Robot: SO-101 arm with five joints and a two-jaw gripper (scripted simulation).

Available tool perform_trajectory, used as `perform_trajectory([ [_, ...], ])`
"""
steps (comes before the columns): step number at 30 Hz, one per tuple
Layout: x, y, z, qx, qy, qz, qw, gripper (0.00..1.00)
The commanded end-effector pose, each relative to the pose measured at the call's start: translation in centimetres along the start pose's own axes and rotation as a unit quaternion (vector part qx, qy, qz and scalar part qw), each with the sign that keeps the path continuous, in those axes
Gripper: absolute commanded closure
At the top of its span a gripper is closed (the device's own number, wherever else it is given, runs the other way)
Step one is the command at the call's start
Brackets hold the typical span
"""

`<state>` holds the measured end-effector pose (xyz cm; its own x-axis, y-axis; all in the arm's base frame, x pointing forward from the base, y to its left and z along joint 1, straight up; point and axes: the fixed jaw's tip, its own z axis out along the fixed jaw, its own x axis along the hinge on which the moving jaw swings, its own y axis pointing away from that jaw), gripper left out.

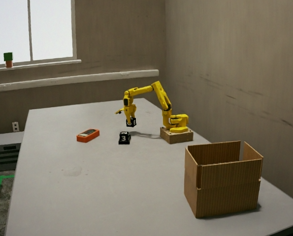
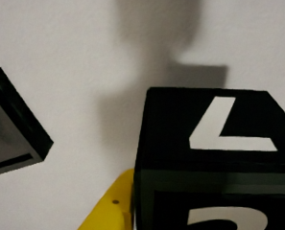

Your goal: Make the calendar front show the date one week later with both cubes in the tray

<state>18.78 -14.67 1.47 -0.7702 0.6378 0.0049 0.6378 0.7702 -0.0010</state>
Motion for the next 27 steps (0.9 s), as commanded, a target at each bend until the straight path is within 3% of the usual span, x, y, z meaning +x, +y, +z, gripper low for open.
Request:
perform_trajectory([
  [1, -0.06, 0.31, 0.01, 0.0, 0.002, 0.014, 1.0, 1.0],
  [27, -0.21, 0.87, -0.07, 0.0, 0.0, 0.031, 1.0, 1.0],
])
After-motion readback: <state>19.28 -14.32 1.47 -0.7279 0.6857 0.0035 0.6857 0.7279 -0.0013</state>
